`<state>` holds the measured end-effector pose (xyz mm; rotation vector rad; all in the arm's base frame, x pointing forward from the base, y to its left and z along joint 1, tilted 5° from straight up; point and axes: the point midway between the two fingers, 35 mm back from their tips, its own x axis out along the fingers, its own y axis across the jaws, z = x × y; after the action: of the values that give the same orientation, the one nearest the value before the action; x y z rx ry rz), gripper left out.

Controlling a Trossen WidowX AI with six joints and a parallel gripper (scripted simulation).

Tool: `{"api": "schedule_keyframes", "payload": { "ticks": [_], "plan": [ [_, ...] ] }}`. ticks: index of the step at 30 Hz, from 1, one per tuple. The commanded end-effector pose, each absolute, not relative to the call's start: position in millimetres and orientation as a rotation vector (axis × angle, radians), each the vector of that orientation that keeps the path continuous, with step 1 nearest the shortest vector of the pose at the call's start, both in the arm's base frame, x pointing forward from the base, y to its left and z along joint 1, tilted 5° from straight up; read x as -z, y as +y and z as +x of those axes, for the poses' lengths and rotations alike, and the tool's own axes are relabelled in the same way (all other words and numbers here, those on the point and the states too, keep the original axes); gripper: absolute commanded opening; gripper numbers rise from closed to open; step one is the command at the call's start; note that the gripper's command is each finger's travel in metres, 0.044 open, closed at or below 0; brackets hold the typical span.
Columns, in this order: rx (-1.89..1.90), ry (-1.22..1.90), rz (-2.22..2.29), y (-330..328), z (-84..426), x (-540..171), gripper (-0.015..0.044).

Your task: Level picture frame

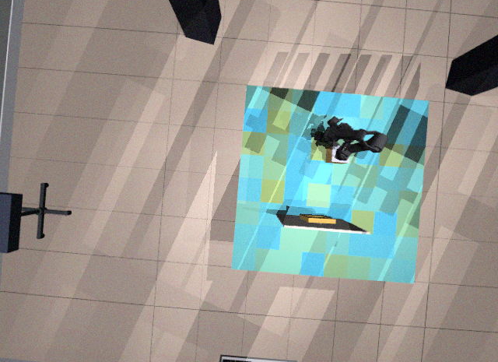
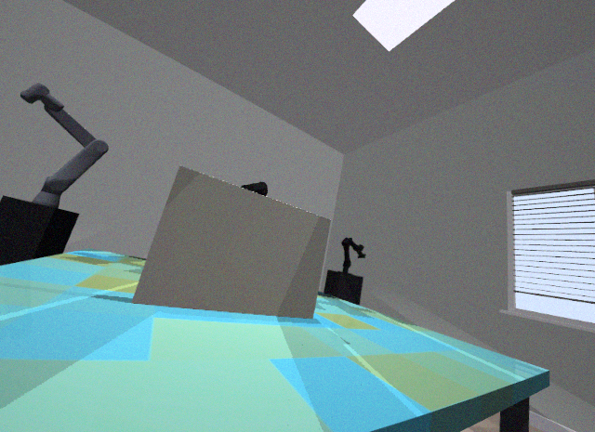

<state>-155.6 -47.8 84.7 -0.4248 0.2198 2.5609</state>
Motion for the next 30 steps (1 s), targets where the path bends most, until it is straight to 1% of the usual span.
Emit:
{"api": "schedule_keyframes", "payload": {
  "ticks": [1,5,6,10,13,21,26,30],
  "plan": [
    [-2.560,0.223,-0.431,-48.3,-155.2,-83.7,0.0374],
    [-2.549,0.300,-0.596,-63.0,-145.0,-59.7,0.0269],
    [-2.541,0.330,-0.667,-69.3,-140.5,-50.7,0.0260],
    [-2.522,0.422,-0.918,-97.0,-125.2,-27.2,0.0260],
    [-2.594,0.416,-0.994,-110.7,-114.2,-26.6,0.0260],
    [-2.599,0.419,-1.345,-142.9,-83.1,-9.4,0.0260],
    [-2.504,0.474,-1.923,-182.9,-24.1,9.5,0.0260],
    [-2.385,0.468,-2.444,-209.7,33.2,5.3,0.0260]
  ]
}}
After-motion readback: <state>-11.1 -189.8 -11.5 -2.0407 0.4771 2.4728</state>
